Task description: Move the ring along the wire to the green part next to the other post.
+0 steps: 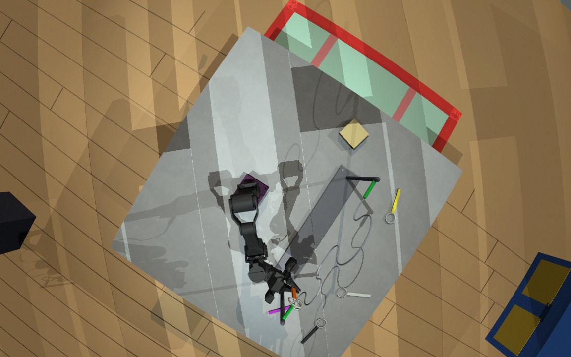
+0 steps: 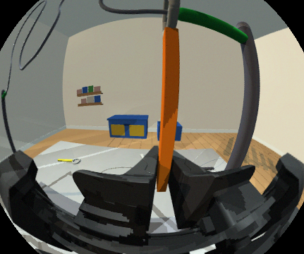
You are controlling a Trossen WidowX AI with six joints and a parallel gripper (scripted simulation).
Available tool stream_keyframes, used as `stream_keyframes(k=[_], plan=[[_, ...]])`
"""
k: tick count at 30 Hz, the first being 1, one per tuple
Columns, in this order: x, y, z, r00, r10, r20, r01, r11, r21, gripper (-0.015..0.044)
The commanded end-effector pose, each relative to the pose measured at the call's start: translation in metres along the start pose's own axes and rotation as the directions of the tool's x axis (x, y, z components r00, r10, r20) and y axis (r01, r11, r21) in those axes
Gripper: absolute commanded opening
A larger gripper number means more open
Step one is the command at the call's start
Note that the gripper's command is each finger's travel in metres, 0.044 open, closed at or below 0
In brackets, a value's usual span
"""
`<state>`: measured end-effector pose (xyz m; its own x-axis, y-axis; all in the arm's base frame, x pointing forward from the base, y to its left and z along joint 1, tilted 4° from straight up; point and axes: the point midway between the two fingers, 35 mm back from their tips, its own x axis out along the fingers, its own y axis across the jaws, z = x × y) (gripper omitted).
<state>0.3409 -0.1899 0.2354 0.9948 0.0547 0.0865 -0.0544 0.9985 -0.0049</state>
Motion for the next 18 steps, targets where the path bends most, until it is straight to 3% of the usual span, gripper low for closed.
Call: stream_keyframes(k=[1,18], plan=[[0.000,0.006,-0.002,1.000,-0.001,-0.004,0.001,1.000,0.013,-0.0150],[0.000,0.038,-0.001,1.000,-0.001,-0.004,0.001,0.990,0.141,-0.0150]])
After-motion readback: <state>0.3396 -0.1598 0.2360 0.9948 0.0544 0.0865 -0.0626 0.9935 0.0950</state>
